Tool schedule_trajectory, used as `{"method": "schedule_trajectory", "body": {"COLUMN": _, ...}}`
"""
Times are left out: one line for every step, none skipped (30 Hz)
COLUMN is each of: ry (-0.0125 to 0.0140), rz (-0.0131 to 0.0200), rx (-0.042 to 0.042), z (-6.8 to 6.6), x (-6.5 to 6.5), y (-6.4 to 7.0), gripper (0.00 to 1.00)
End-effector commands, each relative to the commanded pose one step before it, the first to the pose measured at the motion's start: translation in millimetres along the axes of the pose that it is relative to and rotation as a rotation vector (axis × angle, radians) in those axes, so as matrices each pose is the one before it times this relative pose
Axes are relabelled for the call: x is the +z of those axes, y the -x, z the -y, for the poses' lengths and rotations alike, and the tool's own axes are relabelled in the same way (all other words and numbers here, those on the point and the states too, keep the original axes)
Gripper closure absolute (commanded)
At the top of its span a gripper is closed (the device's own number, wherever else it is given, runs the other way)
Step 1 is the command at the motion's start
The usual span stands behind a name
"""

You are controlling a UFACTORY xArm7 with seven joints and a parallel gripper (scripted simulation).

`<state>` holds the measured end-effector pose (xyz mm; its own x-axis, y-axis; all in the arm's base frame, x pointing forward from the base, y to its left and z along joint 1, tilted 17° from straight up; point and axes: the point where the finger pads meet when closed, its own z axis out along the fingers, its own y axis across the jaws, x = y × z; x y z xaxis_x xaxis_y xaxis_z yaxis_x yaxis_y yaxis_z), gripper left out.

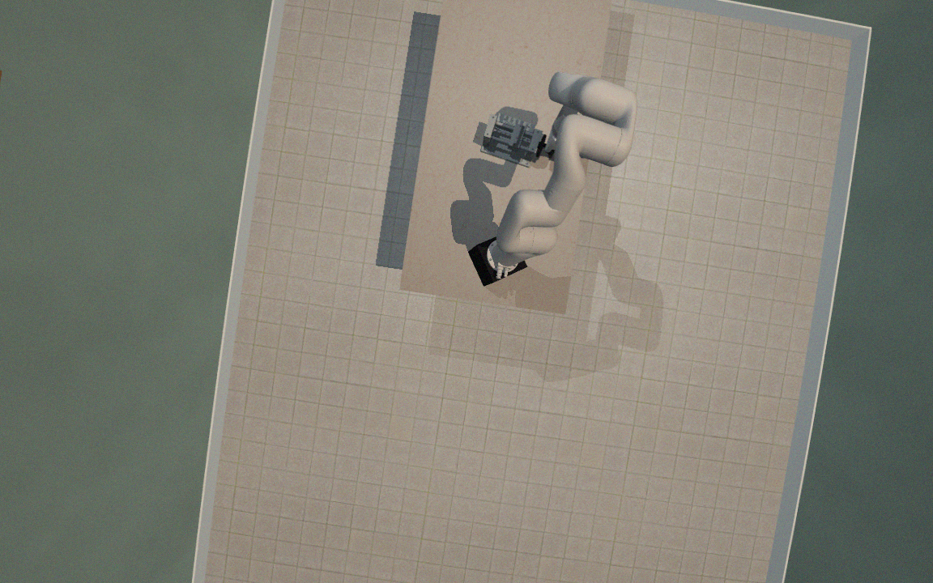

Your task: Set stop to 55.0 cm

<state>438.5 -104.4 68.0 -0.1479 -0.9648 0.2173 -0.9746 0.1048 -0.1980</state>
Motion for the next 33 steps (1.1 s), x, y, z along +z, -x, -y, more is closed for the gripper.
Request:
{"method": "schedule_trajectory", "body": {"ry": -0.00217, "rz": 0.00058, "rx": 0.0, "z": 1.49, "x": -1.51, "y": 0.19, "gripper": 0.94}}
{"method": "schedule_trajectory", "body": {"ry": 0.0, "rz": 0.0, "rx": 0.0, "z": 0.0, "x": 0.0, "y": 0.0, "gripper": 0.94}}
{"method": "schedule_trajectory", "body": {"ry": 0.0, "rz": 0.0, "rx": 0.0, "z": 0.16, "x": -0.12, "y": 0.0, "gripper": 0.94}}
{"method": "schedule_trajectory", "body": {"ry": 0.0, "rz": 0.0, "rx": 0.0, "z": 0.16, "x": -0.11, "y": 0.0, "gripper": 0.94}}
{"method": "schedule_trajectory", "body": {"ry": 0.0, "rz": 0.0, "rx": 0.0, "z": 0.15, "x": -0.11, "y": 0.0, "gripper": 0.94}}
{"method": "schedule_trajectory", "body": {"ry": 0.0, "rz": 0.0, "rx": 0.0, "z": 0.15, "x": -0.13, "y": 0.0, "gripper": 0.94}}
{"method": "schedule_trajectory", "body": {"ry": 0.0, "rz": 0.0, "rx": 0.0, "z": 0.15, "x": -0.15, "y": 0.0, "gripper": 0.94}}
{"method": "schedule_trajectory", "body": {"ry": 0.0, "rz": 0.0, "rx": 0.0, "z": 0.14, "x": -0.14, "y": 0.0, "gripper": 0.94}}
{"method": "schedule_trajectory", "body": {"ry": 0.0, "rz": 0.0, "rx": 0.0, "z": 0.14, "x": -0.14, "y": 0.0, "gripper": 0.94}}
{"method": "schedule_trajectory", "body": {"ry": 0.0, "rz": 0.0, "rx": 0.0, "z": 0.13, "x": -0.14, "y": 0.0, "gripper": 0.94}}
{"method": "schedule_trajectory", "body": {"ry": 0.0, "rz": 0.0, "rx": 0.0, "z": 0.13, "x": -0.13, "y": 0.0, "gripper": 0.94}}
{"method": "schedule_trajectory", "body": {"ry": 0.0, "rz": 0.0, "rx": 0.0, "z": 0.13, "x": -0.13, "y": 0.0, "gripper": 0.94}}
{"method": "schedule_trajectory", "body": {"ry": 0.0, "rz": 0.0, "rx": 0.0, "z": 0.12, "x": -0.12, "y": 0.0, "gripper": 0.94}}
{"method": "schedule_trajectory", "body": {"ry": 0.0, "rz": 0.0, "rx": 0.0, "z": 0.12, "x": -0.12, "y": 0.0, "gripper": 0.94}}
{"method": "schedule_trajectory", "body": {"ry": 0.0, "rz": 0.0, "rx": 0.0, "z": 0.11, "x": -0.12, "y": 0.0, "gripper": 0.94}}
{"method": "schedule_trajectory", "body": {"ry": 0.0, "rz": 0.0, "rx": 0.0, "z": 0.11, "x": -0.11, "y": 0.0, "gripper": 0.94}}
{"method": "schedule_trajectory", "body": {"ry": 0.0, "rz": 0.0, "rx": 0.0, "z": 0.11, "x": -0.11, "y": 0.0, "gripper": 0.94}}
{"method": "schedule_trajectory", "body": {"ry": 0.0, "rz": 0.0, "rx": 0.0, "z": 0.0, "x": 0.0, "y": 0.0, "gripper": 0.94}}
{"method": "schedule_trajectory", "body": {"ry": 0.0, "rz": 0.0, "rx": 0.0, "z": 0.0, "x": 0.0, "y": 0.0, "gripper": 0.94}}
{"method": "schedule_trajectory", "body": {"ry": 0.0, "rz": 0.0, "rx": 0.0, "z": 0.1, "x": -0.11, "y": 0.0, "gripper": 0.94}}
{"method": "schedule_trajectory", "body": {"ry": 0.0, "rz": 0.0, "rx": 0.0, "z": 0.1, "x": -0.1, "y": 0.0, "gripper": 0.94}}
{"method": "schedule_trajectory", "body": {"ry": 0.0, "rz": 0.0, "rx": 0.0, "z": 0.1, "x": -0.1, "y": 0.0, "gripper": 0.94}}
{"method": "schedule_trajectory", "body": {"ry": 0.0, "rz": 0.0, "rx": 0.0, "z": 0.09, "x": -0.09, "y": 0.0, "gripper": 0.94}}
{"method": "schedule_trajectory", "body": {"ry": 0.0, "rz": 0.0, "rx": 0.0, "z": 0.09, "x": -0.09, "y": 0.0, "gripper": 0.94}}
{"method": "schedule_trajectory", "body": {"ry": 0.0, "rz": 0.0, "rx": 0.0, "z": 0.09, "x": -0.09, "y": 0.0, "gripper": 0.94}}
{"method": "schedule_trajectory", "body": {"ry": 0.0, "rz": 0.0, "rx": 0.0, "z": 0.08, "x": -0.08, "y": 0.0, "gripper": 0.94}}
{"method": "schedule_trajectory", "body": {"ry": 0.0, "rz": 0.0, "rx": 0.0, "z": 0.08, "x": -0.08, "y": 0.0, "gripper": 0.94}}
{"method": "schedule_trajectory", "body": {"ry": 0.0, "rz": 0.0, "rx": 0.0, "z": 0.08, "x": -0.08, "y": 0.0, "gripper": 0.94}}
{"method": "schedule_trajectory", "body": {"ry": 0.0, "rz": 0.0, "rx": 0.0, "z": 0.07, "x": -0.07, "y": 0.0, "gripper": 0.94}}
{"method": "schedule_trajectory", "body": {"ry": 0.0, "rz": 0.0, "rx": 0.0, "z": 0.07, "x": -0.07, "y": 0.0, "gripper": 0.94}}
{"method": "schedule_trajectory", "body": {"ry": 0.0, "rz": 0.0, "rx": 0.0, "z": 0.07, "x": -0.07, "y": 0.0, "gripper": 0.94}}
{"method": "schedule_trajectory", "body": {"ry": 0.0, "rz": 0.0, "rx": 0.0, "z": 0.06, "x": -0.06, "y": 0.0, "gripper": 0.94}}
{"method": "schedule_trajectory", "body": {"ry": 0.0, "rz": 0.0, "rx": 0.0, "z": 0.06, "x": -0.06, "y": 0.0, "gripper": 0.94}}
